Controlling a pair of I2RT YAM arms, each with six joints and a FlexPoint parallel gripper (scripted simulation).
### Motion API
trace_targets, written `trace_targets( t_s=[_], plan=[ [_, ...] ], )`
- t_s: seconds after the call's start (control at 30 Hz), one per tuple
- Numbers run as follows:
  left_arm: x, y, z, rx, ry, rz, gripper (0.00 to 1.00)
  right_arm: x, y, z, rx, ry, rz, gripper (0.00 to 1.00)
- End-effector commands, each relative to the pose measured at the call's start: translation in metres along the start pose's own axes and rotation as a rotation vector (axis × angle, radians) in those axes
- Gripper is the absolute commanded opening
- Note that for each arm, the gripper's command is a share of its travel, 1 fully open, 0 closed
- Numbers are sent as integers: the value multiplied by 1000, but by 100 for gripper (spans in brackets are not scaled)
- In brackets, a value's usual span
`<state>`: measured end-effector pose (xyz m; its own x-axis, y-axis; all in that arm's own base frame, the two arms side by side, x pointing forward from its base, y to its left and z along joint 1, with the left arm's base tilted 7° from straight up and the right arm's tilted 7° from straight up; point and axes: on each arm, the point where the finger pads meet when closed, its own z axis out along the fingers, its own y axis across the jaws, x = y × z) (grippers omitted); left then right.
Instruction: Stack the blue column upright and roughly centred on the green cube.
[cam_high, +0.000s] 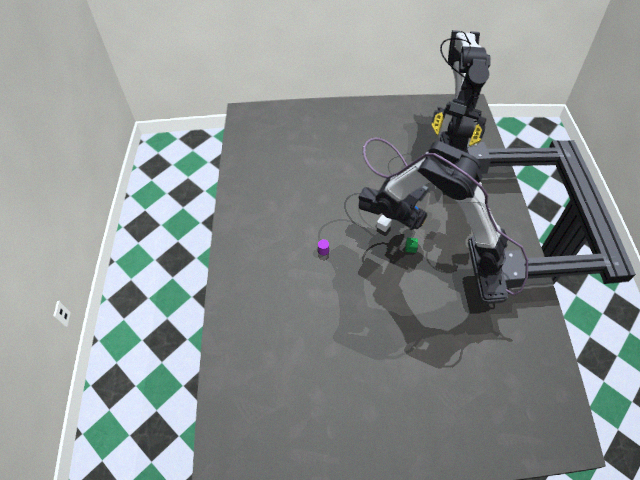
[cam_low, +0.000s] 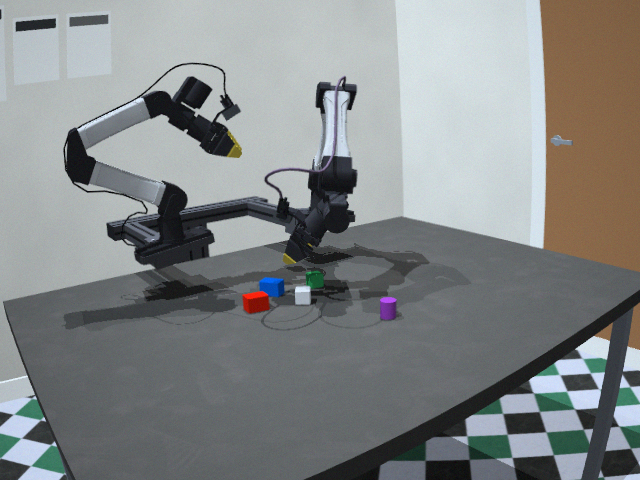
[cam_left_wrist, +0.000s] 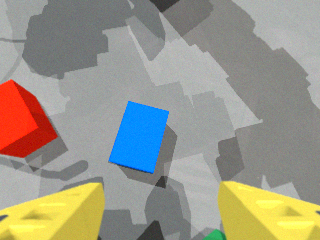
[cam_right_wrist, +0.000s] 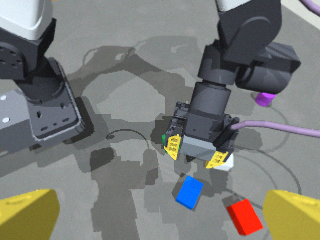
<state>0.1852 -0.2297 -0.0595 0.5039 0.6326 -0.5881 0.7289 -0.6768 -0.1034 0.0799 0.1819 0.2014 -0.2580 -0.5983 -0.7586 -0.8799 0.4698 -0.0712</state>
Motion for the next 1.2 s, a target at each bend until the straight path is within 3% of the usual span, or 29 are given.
trace_targets(
  t_s=[0.0,0.4,0.5,0.73,0.9,1.17],
  plan=[
    [-6,12,11,71,-37,150,60,0,0,-8,4,20,-17,100],
    [3,22,45,142,-55,225,60,30,-17,-5,-37,196,-197,100],
    [2,25,45,133,-53,233,60,33,-20,-5,-43,212,-208,100],
    [3,14,85,152,-57,212,55,52,-38,-8,-53,302,-217,100],
    [-1,26,91,130,-52,229,58,62,-50,-12,-59,337,-192,100],
    [1,17,99,143,-55,220,41,70,-61,-19,-76,344,-152,100]
  ],
)
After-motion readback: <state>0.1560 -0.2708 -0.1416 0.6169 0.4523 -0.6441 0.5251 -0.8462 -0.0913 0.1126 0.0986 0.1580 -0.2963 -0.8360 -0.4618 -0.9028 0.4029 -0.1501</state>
